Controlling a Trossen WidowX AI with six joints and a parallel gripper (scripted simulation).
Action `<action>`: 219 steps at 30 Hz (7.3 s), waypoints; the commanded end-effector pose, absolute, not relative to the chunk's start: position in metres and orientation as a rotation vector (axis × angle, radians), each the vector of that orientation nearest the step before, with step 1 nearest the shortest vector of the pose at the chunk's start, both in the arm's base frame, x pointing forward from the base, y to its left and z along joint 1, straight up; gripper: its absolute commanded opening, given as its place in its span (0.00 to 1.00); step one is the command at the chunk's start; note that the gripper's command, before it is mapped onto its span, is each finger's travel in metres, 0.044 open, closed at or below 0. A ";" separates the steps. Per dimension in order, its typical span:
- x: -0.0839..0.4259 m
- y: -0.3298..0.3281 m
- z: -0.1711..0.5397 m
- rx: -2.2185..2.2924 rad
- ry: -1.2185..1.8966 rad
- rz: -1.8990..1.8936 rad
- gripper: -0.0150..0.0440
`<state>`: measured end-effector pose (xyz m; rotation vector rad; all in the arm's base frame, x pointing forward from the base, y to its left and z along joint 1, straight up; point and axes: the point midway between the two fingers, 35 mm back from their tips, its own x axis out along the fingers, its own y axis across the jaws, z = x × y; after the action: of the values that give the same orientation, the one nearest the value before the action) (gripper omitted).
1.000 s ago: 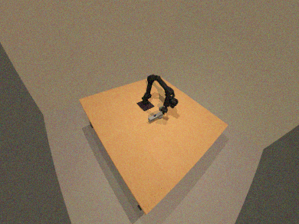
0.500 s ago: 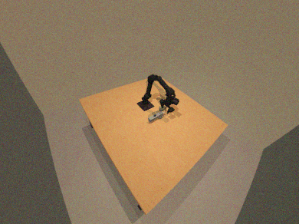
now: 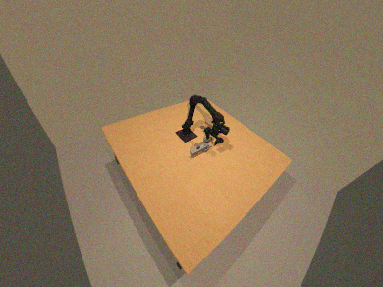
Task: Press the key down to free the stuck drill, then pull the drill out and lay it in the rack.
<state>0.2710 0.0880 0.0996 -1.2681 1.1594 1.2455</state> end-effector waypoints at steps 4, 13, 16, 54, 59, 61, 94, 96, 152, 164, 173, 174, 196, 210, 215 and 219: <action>0.272 0.086 0.091 -1.273 1.158 1.249 1.00; 0.273 0.082 0.077 -1.273 1.158 1.249 1.00; 0.273 0.081 0.073 -1.273 1.159 1.249 1.00; 0.273 0.075 0.052 -1.270 1.158 1.244 0.28; 0.273 0.078 0.052 -1.273 1.159 1.248 0.25; 0.273 0.080 0.052 -1.273 1.159 1.249 0.25; 0.270 0.115 0.052 -1.275 1.155 1.252 0.52; 0.270 0.115 0.052 -1.275 1.155 1.252 0.61; 0.272 0.100 0.047 -1.267 1.154 1.248 0.30; 0.271 0.100 0.051 -1.272 1.157 1.250 0.25; 0.271 0.108 0.050 -1.271 1.157 1.250 0.25; 0.271 0.109 0.050 -1.271 1.157 1.250 0.25; 0.268 0.142 0.051 -1.269 1.155 1.252 0.25; 0.266 0.164 0.052 -1.267 1.154 1.253 0.25; 0.266 0.170 0.052 -1.267 1.153 1.253 0.25; 0.265 0.168 0.056 -1.267 1.153 1.253 0.25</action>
<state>0.2650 0.1677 0.0529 -1.2705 1.1530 1.2593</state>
